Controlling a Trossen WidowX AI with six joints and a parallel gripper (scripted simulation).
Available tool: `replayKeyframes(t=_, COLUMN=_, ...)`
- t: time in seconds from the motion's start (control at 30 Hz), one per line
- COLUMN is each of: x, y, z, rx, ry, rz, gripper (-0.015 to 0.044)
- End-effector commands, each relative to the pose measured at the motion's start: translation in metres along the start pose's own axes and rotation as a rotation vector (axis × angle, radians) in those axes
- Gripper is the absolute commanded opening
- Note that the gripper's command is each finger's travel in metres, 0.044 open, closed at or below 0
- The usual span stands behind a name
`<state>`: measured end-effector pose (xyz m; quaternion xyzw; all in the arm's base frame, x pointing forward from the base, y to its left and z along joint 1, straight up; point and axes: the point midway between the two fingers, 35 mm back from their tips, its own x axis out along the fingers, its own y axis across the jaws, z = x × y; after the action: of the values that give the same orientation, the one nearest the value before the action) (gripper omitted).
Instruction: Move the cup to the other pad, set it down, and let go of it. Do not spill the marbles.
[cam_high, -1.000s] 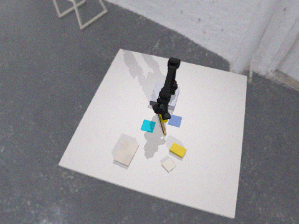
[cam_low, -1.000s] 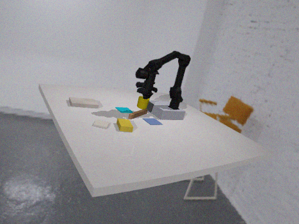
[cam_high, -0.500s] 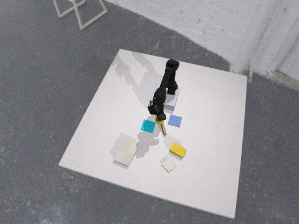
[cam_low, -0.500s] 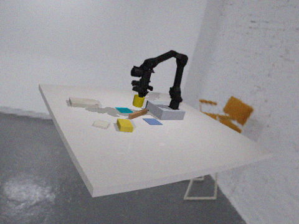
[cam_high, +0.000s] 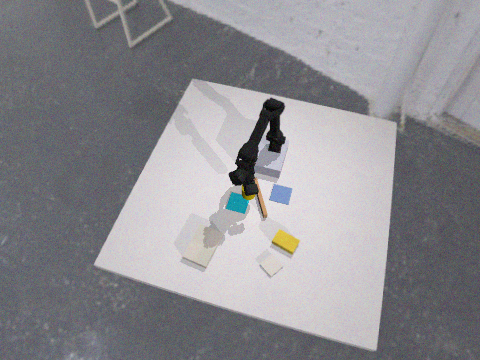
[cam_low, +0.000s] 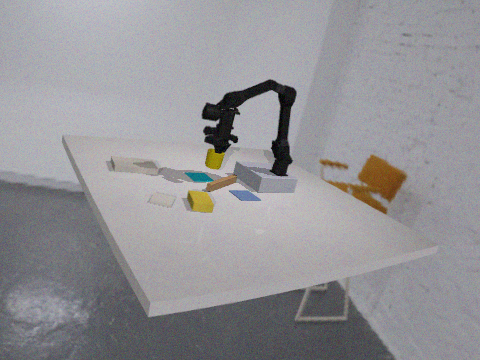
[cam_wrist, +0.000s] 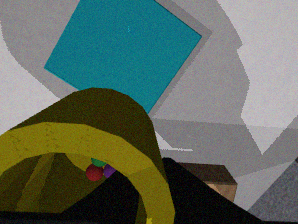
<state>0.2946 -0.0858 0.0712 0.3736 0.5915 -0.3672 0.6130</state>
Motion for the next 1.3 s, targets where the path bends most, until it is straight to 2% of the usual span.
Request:
replayKeyframes(t=0.0, x=0.001, y=-0.001, z=0.009, rx=-0.003, ry=0.001, rz=-0.007, gripper=0.0)
replayKeyframes(t=0.57, x=0.002, y=-0.005, z=0.051, rx=-0.004, ry=-0.003, rz=-0.008, gripper=0.0)
replayKeyframes(t=1.27, x=0.033, y=-0.005, z=0.052, rx=-0.004, ry=-0.003, rz=-0.008, gripper=0.0)
